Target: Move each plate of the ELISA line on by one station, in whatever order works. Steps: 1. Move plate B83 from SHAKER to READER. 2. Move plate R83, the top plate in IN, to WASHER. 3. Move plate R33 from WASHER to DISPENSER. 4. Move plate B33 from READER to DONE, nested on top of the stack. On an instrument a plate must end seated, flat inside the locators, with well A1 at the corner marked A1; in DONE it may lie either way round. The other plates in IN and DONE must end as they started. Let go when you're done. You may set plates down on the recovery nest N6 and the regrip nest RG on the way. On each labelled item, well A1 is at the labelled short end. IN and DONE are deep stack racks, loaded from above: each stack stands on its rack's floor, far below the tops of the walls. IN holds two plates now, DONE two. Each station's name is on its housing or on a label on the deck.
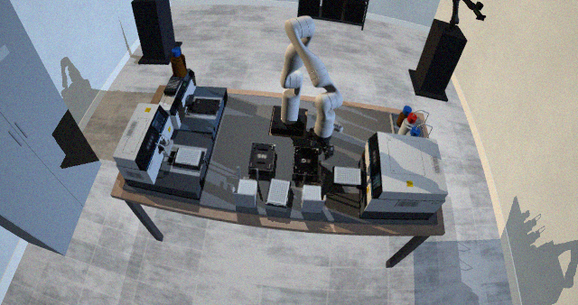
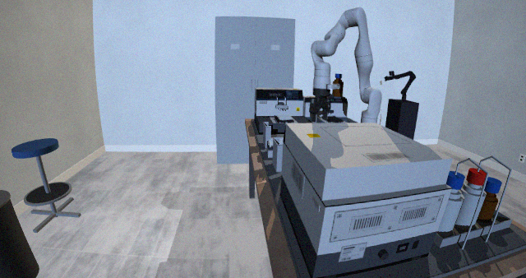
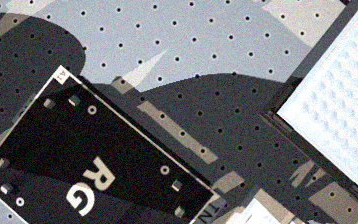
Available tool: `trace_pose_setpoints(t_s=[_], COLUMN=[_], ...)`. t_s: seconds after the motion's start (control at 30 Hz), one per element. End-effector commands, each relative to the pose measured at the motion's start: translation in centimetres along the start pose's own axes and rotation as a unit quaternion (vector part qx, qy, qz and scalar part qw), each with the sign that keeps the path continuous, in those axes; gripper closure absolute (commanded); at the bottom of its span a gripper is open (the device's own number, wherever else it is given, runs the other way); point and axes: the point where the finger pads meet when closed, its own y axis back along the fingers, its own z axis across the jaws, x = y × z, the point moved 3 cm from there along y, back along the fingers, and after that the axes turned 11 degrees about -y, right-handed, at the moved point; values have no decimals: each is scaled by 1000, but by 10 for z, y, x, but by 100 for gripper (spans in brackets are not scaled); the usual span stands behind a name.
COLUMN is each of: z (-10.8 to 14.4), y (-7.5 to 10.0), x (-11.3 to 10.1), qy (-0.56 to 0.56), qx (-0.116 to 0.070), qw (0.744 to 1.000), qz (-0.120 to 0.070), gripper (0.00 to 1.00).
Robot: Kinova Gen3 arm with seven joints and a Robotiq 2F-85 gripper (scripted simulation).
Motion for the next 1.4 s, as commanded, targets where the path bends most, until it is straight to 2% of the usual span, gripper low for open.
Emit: trace_pose_setpoints(t_s=[0.0,0.13,0.33,0.63,0.83,1.1,1.17,1.37], z=[8,15,30,47,62,81,81,91], y=[0,0,0,0,0,0,0,0], x=[6,13,27,43,56,75,75,58], qy=[-9,-9,-120,-120,-230,-230,-230,-337], qx=[1,1,0,0,0,0,0,-1], qw=[1000,1000,993,993,973,973,973,942], qz=[-6,-6,-6,-6,-5,-5,-5,-5], gripper=[0,0,0,0,0,0,0,0])
